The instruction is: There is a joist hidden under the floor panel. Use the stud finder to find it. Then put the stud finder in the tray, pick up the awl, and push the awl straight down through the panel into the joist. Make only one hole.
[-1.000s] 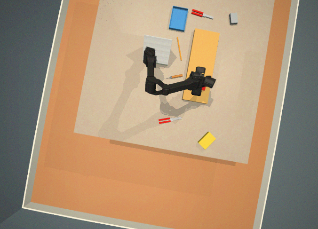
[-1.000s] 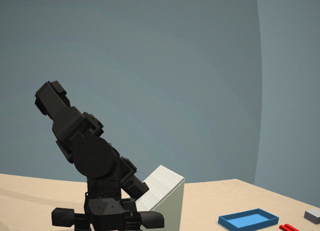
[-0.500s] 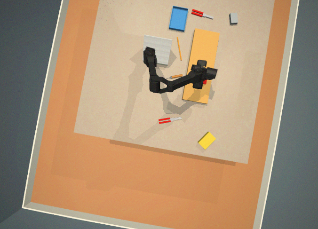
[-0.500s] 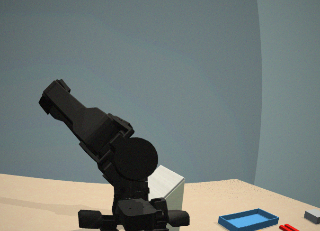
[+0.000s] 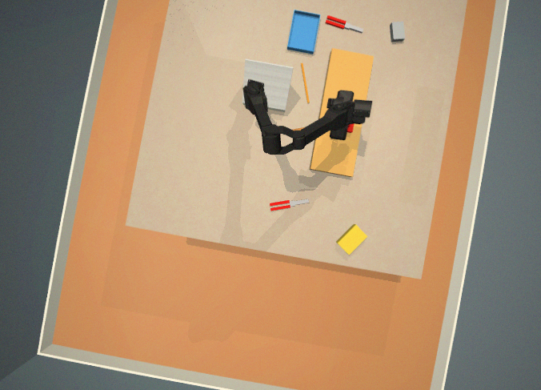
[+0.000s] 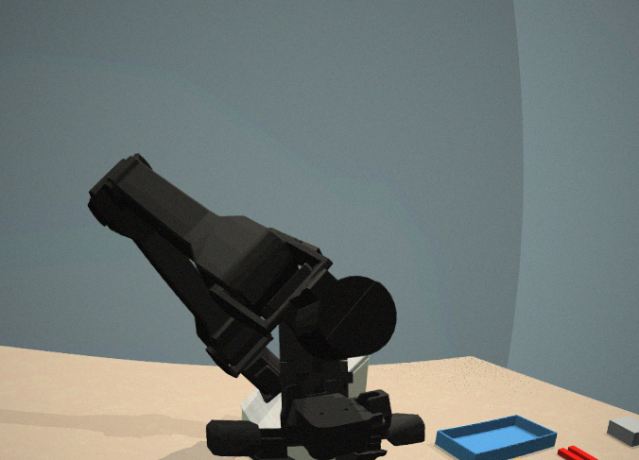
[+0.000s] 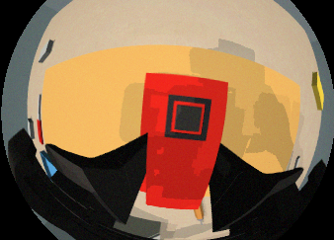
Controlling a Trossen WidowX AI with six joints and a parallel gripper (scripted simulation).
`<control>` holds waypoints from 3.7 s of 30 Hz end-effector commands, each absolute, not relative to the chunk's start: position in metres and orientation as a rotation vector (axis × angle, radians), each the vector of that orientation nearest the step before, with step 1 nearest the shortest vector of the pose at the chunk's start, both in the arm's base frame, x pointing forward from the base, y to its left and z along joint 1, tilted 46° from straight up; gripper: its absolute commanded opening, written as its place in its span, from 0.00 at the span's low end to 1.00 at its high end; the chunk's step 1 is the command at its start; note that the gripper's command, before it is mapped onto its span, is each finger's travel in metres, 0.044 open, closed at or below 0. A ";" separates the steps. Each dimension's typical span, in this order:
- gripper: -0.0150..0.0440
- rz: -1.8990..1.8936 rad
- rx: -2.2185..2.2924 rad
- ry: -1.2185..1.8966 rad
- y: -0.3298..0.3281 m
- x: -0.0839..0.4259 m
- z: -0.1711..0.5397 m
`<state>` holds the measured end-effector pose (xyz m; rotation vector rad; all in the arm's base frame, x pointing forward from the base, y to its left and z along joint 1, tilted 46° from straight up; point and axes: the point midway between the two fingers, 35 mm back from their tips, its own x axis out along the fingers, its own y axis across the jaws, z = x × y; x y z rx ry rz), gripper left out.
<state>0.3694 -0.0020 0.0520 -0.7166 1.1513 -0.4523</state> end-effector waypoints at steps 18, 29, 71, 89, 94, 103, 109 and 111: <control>0.25 -0.445 -0.718 1.154 0.044 0.366 0.005; 0.25 -0.444 -0.716 1.154 0.067 0.364 -0.019; 0.25 -0.439 -0.707 1.153 0.158 0.359 -0.108; 0.25 -0.440 -0.711 1.152 0.170 0.358 -0.119; 0.25 -0.439 -0.707 1.153 0.166 0.358 -0.115; 0.25 -0.440 -0.709 1.153 0.146 0.360 -0.096; 0.25 -0.441 -0.710 1.154 0.133 0.360 -0.083; 0.25 -0.441 -0.710 1.154 0.129 0.361 -0.079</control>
